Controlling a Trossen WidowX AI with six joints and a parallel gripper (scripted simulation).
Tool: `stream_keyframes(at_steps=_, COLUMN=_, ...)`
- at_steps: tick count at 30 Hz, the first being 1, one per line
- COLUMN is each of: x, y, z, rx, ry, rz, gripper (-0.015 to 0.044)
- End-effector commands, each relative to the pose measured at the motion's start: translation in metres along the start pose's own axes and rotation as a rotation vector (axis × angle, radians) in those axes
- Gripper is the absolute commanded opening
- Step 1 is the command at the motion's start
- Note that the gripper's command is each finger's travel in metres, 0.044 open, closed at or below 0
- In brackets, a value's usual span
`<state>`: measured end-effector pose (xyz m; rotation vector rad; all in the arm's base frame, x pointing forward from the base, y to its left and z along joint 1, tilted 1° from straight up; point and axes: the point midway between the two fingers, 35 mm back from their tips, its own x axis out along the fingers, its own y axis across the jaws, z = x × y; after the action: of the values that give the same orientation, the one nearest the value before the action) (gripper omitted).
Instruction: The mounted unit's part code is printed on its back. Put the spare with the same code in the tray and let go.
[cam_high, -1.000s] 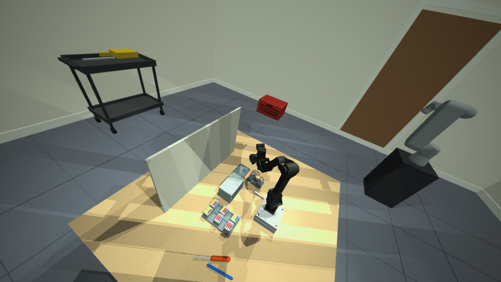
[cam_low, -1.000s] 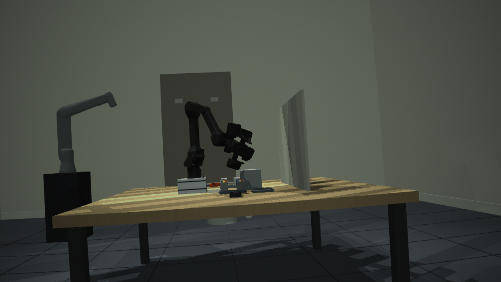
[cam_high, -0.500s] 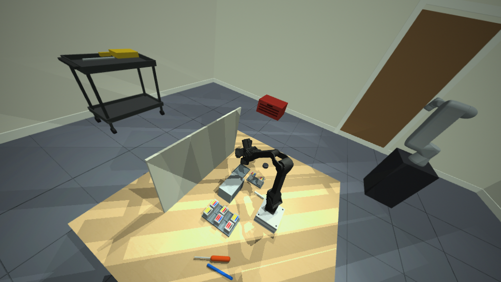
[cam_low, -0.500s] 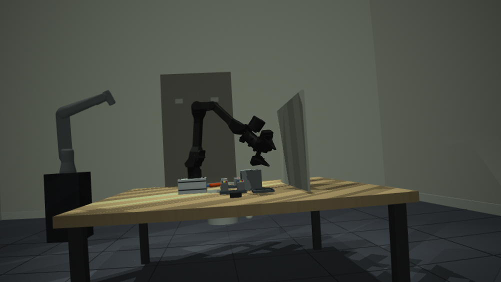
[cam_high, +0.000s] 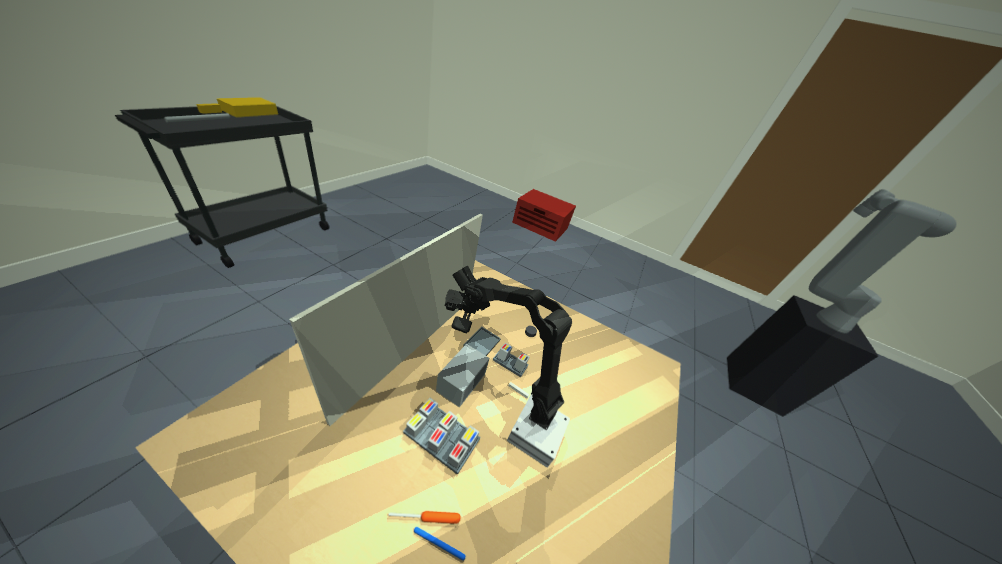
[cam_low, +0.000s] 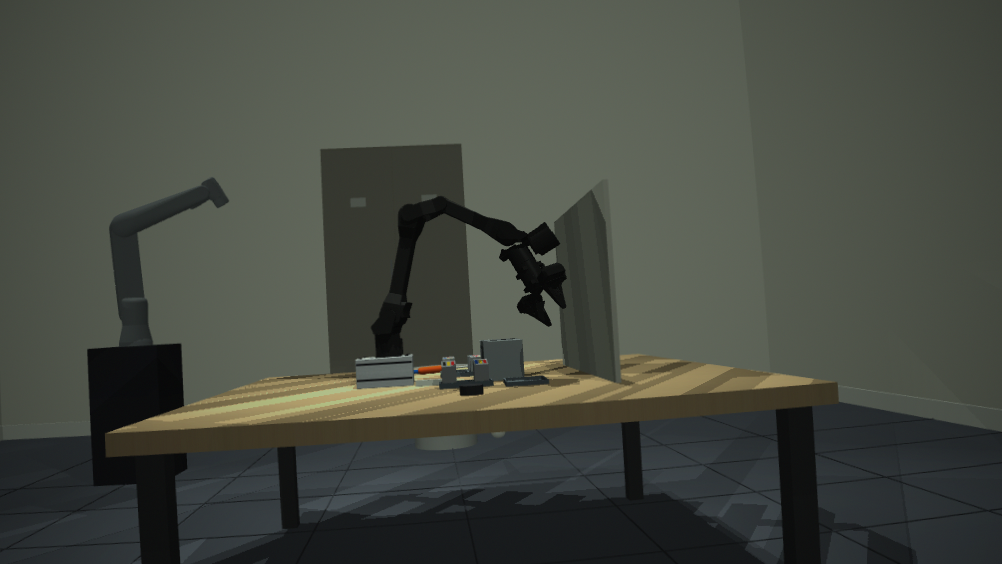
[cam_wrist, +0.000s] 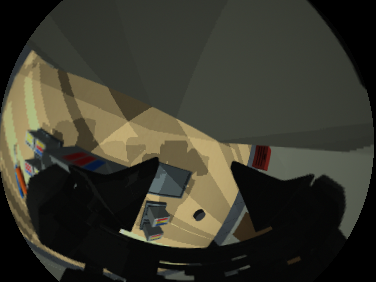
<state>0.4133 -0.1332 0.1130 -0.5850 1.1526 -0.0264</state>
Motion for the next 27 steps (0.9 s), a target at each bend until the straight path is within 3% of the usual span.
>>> stream_keyframes(at_steps=1, x=-0.041, y=0.052, z=0.036, rx=0.183, ry=0.103, rz=0.24, gripper=0.044)
stream_keyframes(at_steps=13, x=-0.106, y=0.109, z=0.048, rx=0.378, ry=0.347, rz=0.423, gripper=0.044)
stream_keyframes(at_steps=24, x=-0.107, y=0.11, z=0.048, rx=0.38, ry=0.35, rz=0.424, gripper=0.044)
stream_keyframes(at_steps=27, x=-0.091, y=0.117, z=0.045, rx=0.38, ry=0.35, rz=0.424, gripper=0.044)
